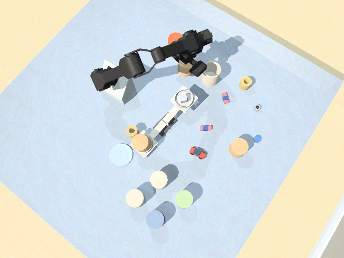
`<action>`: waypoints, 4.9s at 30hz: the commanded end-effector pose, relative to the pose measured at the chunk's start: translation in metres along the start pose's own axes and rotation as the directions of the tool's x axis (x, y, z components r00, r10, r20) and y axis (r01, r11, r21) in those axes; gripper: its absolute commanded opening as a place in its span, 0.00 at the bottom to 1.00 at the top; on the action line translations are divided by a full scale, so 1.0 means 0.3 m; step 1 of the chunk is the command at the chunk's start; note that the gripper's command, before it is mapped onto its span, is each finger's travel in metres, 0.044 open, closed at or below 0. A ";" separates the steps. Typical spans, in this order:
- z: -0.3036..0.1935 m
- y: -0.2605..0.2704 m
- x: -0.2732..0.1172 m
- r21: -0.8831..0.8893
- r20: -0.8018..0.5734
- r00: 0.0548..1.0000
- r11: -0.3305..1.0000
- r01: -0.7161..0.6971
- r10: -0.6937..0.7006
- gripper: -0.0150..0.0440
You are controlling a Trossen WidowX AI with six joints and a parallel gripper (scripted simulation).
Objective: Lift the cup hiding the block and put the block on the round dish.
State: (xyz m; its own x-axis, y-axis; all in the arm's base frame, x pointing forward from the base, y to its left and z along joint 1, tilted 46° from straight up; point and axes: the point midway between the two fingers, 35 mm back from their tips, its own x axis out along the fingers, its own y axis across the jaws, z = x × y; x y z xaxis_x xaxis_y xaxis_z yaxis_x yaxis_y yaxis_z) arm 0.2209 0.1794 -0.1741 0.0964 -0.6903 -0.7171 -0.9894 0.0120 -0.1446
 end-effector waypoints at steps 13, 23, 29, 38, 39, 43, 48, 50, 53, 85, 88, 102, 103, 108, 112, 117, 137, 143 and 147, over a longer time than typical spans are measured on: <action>-0.011 0.004 0.113 -0.010 -0.012 1.000 1.000 0.002 -0.002 0.25; -0.010 0.005 0.129 -0.003 -0.011 1.000 1.000 -0.006 0.006 0.48; -0.010 0.005 0.129 -0.003 -0.011 1.000 1.000 -0.006 0.006 0.74; -0.007 0.005 -0.044 -0.010 -0.010 1.000 1.000 0.000 0.000 1.00; -0.008 0.006 -0.054 -0.010 -0.010 1.000 1.000 0.001 -0.001 1.00; -0.008 0.006 -0.054 -0.010 -0.010 1.000 1.000 0.001 -0.001 1.00; -0.011 -0.025 -0.071 0.050 0.024 1.000 0.999 -0.010 0.009 0.78; -0.017 -0.053 -0.086 0.102 0.051 0.999 0.995 -0.021 0.016 0.69; -0.047 -0.086 -0.108 0.172 0.056 0.998 0.985 -0.027 0.018 0.69; -0.413 -0.339 -0.169 0.621 -0.019 1.000 0.783 0.014 -0.003 0.69; -0.413 -0.339 -0.153 0.621 -0.019 1.000 0.783 0.014 -0.003 0.69; -0.415 -0.339 -0.077 0.622 -0.020 1.000 0.783 0.015 -0.004 0.69; -0.416 -0.339 -0.072 0.622 -0.020 1.000 0.783 0.015 -0.004 0.69; -0.417 -0.339 -0.059 0.622 -0.020 1.000 0.783 0.016 -0.004 0.65; -0.417 -0.339 -0.059 0.622 -0.020 1.000 0.783 0.016 -0.004 0.54; -0.417 -0.339 -0.059 0.622 -0.020 1.000 0.783 0.016 -0.004 0.48; -0.407 -0.339 -0.363 0.621 -0.017 1.000 0.784 0.012 -0.002 0.25; -0.428 -0.349 -0.374 0.619 -0.009 1.000 0.785 0.006 0.000 0.25; -0.482 -0.380 -0.367 0.614 0.011 1.000 0.789 -0.009 0.003 0.25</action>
State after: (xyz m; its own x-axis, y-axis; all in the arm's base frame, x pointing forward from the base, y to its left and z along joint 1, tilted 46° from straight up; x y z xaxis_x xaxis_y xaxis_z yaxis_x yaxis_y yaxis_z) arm 0.3033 0.1558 0.0120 0.0925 -0.6938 -0.7142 -0.7137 0.4540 -0.5334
